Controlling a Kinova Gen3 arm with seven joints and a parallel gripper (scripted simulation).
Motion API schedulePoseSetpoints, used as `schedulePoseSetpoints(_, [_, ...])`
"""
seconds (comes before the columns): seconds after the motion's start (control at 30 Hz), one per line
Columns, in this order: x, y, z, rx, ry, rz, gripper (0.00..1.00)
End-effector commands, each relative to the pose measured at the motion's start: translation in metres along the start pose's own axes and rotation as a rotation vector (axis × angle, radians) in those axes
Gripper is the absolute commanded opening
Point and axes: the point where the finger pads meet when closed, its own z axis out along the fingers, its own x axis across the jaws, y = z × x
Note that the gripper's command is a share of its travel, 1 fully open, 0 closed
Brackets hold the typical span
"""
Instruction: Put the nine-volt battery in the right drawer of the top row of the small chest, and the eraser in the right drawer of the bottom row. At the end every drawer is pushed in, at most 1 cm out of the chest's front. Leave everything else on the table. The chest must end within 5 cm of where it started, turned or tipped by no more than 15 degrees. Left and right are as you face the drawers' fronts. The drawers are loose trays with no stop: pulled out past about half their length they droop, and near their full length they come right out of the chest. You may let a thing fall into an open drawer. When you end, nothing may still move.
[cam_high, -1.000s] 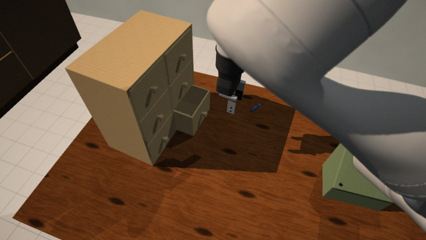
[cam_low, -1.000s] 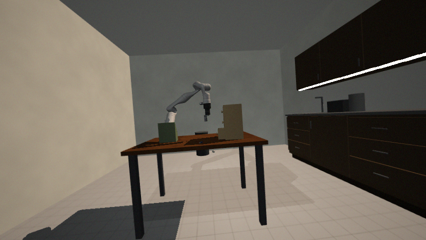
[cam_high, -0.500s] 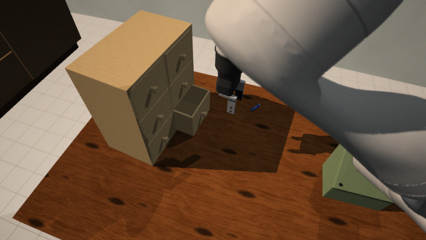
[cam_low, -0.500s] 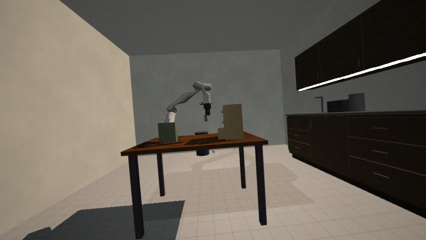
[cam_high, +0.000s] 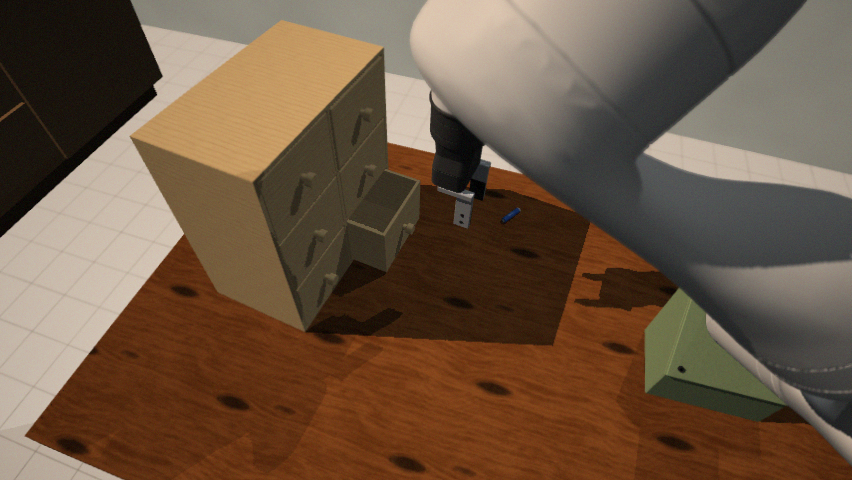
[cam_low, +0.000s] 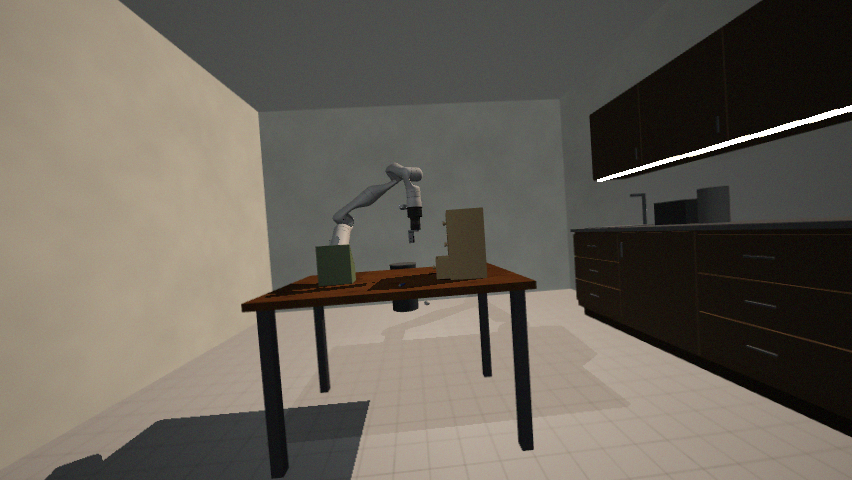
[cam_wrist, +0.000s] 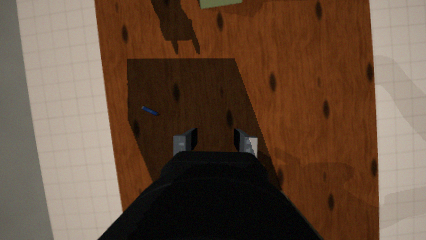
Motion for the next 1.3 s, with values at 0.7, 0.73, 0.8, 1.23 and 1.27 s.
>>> schedulePoseSetpoints(0.7, [-0.031,-0.092,-0.027,-0.002,-0.001,0.000,1.00])
schedulePoseSetpoints(0.73, [-0.031,-0.092,-0.028,-0.002,-0.001,0.000,1.00])
schedulePoseSetpoints(0.8, [-0.031,-0.092,-0.028,-0.002,-0.001,0.000,1.00])
schedulePoseSetpoints(1.23, [-0.031,-0.092,-0.027,-0.007,-0.001,0.000,1.00])
schedulePoseSetpoints(1.27, [-0.031,-0.092,-0.027,-0.009,-0.001,0.000,1.00])
